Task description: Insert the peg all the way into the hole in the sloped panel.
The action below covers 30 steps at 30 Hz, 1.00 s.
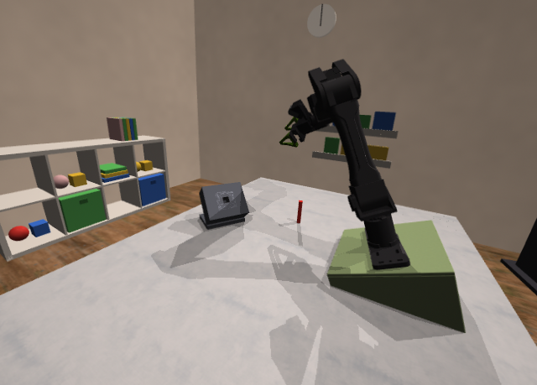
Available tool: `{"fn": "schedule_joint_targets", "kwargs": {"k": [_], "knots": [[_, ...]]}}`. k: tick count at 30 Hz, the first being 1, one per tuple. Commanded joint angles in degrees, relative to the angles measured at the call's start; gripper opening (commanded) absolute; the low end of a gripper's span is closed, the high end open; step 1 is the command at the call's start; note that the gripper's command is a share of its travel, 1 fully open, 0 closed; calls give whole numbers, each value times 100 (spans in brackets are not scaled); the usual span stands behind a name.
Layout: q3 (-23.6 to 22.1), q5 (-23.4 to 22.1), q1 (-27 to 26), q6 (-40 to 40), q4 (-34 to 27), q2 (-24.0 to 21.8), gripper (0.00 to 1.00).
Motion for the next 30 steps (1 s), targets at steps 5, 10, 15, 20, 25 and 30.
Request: {"fn": "schedule_joint_targets", "kwargs": {"k": [5,10,15,20,25,30], "knots": [[-301,628,244,-346,-1208,-380,100],[-512,1039,497,-575,-1920,-663,100],[-703,1459,754,-808,-2656,-938,100],[-781,1743,919,-957,-3157,-1096,100],[-962,2150,1168,-1186,-3869,-1352,100],[-1150,2572,1425,-1410,-4592,-1617,100]]}}
